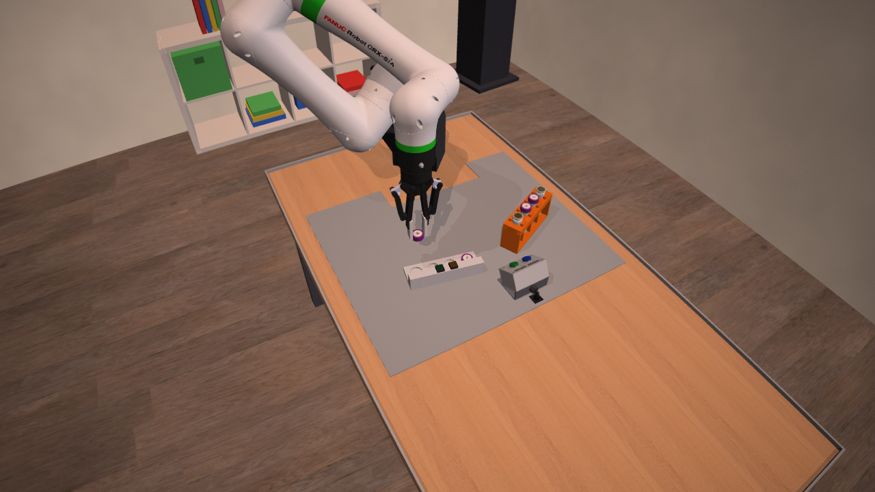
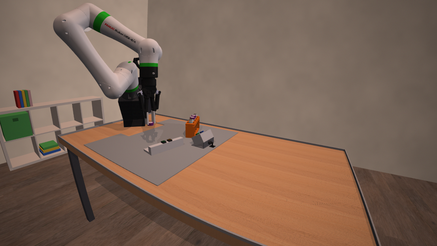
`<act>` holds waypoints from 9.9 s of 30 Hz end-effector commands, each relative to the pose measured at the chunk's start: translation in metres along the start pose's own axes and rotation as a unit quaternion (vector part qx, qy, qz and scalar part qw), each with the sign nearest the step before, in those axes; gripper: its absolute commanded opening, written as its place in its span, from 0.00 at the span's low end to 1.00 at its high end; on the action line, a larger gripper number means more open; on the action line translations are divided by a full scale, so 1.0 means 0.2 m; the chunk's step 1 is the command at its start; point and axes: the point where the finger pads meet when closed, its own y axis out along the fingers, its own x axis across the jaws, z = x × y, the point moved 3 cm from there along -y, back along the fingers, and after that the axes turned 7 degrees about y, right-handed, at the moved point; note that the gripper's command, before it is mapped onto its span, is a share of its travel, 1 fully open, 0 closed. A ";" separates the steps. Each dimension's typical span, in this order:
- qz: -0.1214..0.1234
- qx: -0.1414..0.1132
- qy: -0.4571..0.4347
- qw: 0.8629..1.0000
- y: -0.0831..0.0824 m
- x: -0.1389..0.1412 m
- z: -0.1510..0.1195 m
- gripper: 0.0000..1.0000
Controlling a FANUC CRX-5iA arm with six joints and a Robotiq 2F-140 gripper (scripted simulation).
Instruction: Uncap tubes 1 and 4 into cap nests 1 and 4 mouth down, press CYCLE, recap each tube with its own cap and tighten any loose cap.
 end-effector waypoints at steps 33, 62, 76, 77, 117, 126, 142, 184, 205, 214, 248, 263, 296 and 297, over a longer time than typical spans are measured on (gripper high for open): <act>0.003 -0.002 -0.001 1.000 0.61 0.03 0.02 0.00; 0.003 -0.002 -0.001 1.000 0.65 0.03 0.01 0.00; 0.003 -0.002 -0.001 1.000 0.66 0.03 0.01 0.00; 0.003 -0.002 -0.001 1.000 0.67 0.03 0.01 0.00; 0.003 -0.002 -0.001 1.000 0.52 0.03 0.01 0.29; 0.003 -0.002 -0.001 1.000 0.35 0.04 0.01 0.29; 0.003 -0.002 -0.001 1.000 0.01 0.04 0.01 0.29; 0.001 -0.003 0.632 0.775 0.14 -0.73 0.15 0.00; 0.001 -0.003 0.632 0.775 0.24 -1.34 0.26 0.00; 0.001 -0.003 0.632 0.775 0.27 -1.51 0.29 0.00; 0.001 -0.003 0.632 0.775 0.40 -1.51 0.29 0.00; 0.001 -0.003 0.632 0.775 0.43 -1.51 0.29 0.00; 0.001 -0.003 0.632 0.775 0.27 -1.51 0.29 0.00; 0.001 -0.003 0.599 0.800 0.27 -1.47 0.29 1.00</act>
